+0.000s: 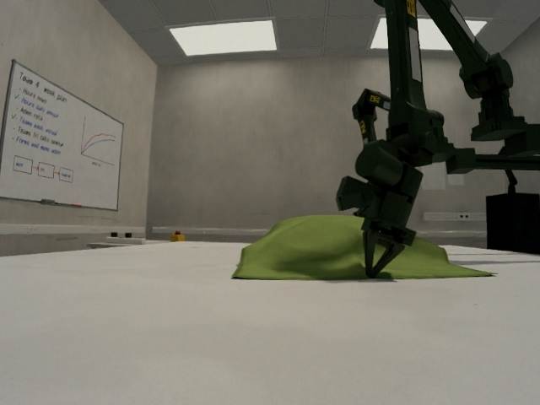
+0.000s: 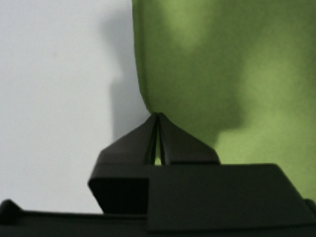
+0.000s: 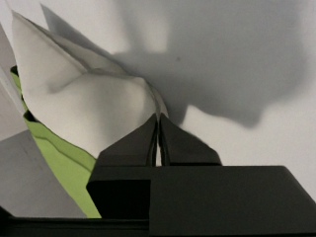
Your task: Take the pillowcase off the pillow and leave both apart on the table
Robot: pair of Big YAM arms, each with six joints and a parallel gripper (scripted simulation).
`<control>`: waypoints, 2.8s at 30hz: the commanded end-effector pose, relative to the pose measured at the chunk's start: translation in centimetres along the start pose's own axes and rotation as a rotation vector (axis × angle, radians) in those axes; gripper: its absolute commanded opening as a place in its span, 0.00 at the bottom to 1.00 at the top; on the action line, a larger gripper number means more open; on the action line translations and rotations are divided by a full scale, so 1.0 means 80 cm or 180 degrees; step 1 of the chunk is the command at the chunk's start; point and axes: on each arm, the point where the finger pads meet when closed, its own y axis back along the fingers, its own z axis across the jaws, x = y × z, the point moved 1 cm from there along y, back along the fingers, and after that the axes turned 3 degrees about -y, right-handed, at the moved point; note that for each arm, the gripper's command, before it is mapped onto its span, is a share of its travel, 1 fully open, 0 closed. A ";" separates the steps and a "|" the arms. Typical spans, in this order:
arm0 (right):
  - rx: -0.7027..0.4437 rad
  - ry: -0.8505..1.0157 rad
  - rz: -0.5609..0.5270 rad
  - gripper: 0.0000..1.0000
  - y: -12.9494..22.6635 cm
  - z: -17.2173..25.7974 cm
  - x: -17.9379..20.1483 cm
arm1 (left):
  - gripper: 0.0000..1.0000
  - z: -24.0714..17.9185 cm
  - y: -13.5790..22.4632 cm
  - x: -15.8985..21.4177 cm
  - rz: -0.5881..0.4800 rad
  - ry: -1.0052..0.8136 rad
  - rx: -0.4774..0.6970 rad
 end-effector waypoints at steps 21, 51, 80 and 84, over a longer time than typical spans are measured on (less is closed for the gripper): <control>0.0035 -0.0086 0.0115 0.02 -0.005 -0.007 0.025 | 0.02 -0.019 -0.011 0.041 0.0210 0.0065 0.0085; 0.0035 -0.0086 0.0115 0.02 -0.005 -0.007 0.025 | 0.02 -0.018 0.026 0.006 0.0110 0.0025 0.0074; 0.0035 -0.0086 0.0115 0.02 -0.005 -0.007 0.025 | 0.02 -0.006 0.049 -0.025 -0.0022 -0.0002 0.0009; 0.0035 -0.0086 0.0115 0.02 -0.005 -0.007 0.025 | 0.02 0.000 0.052 -0.029 -0.0046 -0.0009 -0.0014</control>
